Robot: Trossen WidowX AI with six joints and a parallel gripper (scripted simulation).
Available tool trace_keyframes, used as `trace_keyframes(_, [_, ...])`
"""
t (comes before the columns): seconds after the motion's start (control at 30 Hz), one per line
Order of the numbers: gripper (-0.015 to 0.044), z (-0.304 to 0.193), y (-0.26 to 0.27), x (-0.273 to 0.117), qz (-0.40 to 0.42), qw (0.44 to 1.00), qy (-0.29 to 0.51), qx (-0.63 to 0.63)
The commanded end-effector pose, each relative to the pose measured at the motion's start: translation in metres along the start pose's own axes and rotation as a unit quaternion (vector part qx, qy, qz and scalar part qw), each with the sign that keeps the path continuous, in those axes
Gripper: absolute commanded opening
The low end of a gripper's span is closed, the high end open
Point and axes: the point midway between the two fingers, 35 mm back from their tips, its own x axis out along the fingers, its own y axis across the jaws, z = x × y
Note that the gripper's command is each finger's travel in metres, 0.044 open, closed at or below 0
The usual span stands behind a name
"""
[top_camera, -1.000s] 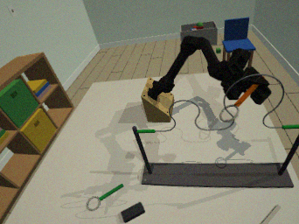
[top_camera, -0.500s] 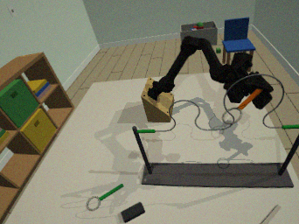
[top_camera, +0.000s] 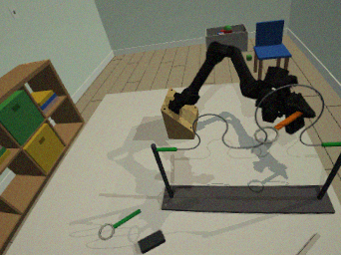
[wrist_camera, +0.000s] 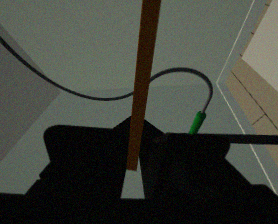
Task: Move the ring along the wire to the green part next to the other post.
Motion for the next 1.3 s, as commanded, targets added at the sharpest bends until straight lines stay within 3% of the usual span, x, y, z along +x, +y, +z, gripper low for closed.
trace_keyframes(0.0, [-0.0150, 0.002, -0.019, -0.003, -0.030, 0.998, 0.007, -0.051])
trace_keyframes(0.63, [-0.0150, 0.024, -0.084, -0.024, -0.145, 0.957, 0.033, -0.250])
trace_keyframes(1.27, [-0.0150, 0.071, -0.130, -0.057, -0.254, 0.861, 0.057, -0.437])
